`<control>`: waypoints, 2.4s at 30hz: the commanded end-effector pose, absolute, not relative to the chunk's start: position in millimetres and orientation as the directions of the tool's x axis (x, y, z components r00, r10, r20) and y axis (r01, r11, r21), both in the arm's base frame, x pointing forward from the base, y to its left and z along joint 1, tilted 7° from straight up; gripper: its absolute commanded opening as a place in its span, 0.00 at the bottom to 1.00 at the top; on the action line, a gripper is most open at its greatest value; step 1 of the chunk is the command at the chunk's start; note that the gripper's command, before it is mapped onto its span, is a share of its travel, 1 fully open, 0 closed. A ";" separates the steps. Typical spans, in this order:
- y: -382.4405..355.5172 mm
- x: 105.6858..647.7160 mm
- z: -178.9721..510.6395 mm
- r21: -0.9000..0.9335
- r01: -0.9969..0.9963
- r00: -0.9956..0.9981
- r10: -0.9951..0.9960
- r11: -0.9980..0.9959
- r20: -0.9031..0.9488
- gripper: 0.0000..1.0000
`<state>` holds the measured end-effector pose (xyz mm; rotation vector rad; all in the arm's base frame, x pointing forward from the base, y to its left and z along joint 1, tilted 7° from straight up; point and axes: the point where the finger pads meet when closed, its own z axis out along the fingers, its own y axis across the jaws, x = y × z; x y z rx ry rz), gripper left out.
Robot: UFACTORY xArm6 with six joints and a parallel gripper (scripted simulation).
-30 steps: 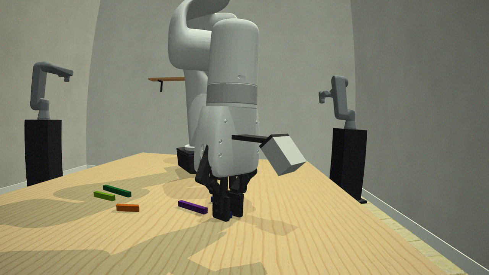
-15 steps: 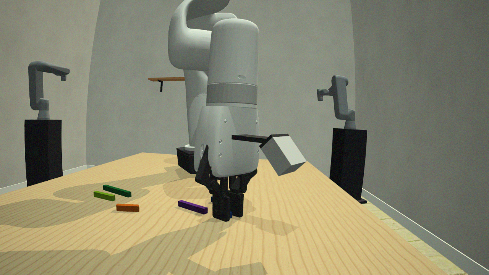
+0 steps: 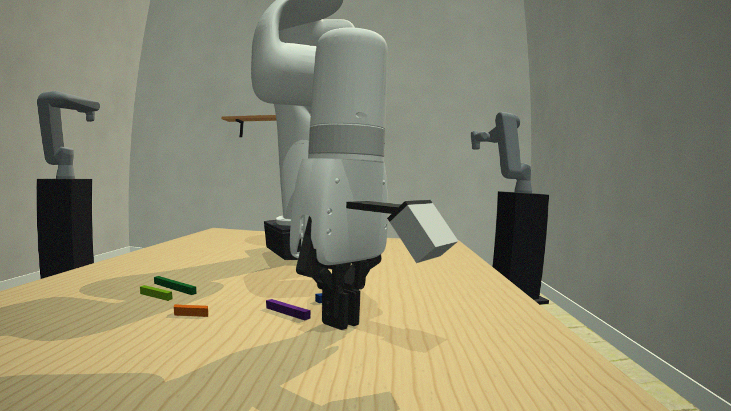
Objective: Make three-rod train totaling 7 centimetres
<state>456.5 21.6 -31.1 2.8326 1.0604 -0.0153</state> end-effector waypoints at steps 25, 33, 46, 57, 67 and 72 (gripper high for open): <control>22.5 457.8 -23.8 0.108 0.655 0.755 0.654 -0.748 -0.047 0.04; 28.2 456.1 26.4 0.108 0.655 0.755 0.654 -0.748 -0.047 0.04; 33.1 454.5 69.5 0.108 0.655 0.755 0.654 -0.748 -0.047 0.04; 31.8 454.1 69.7 0.108 0.662 0.749 0.661 -0.742 -0.048 0.04; -3.9 441.7 73.9 0.090 0.842 0.539 0.839 -0.533 -0.075 0.04; -18.3 435.5 75.4 0.080 0.899 0.437 0.895 -0.431 -0.085 0.04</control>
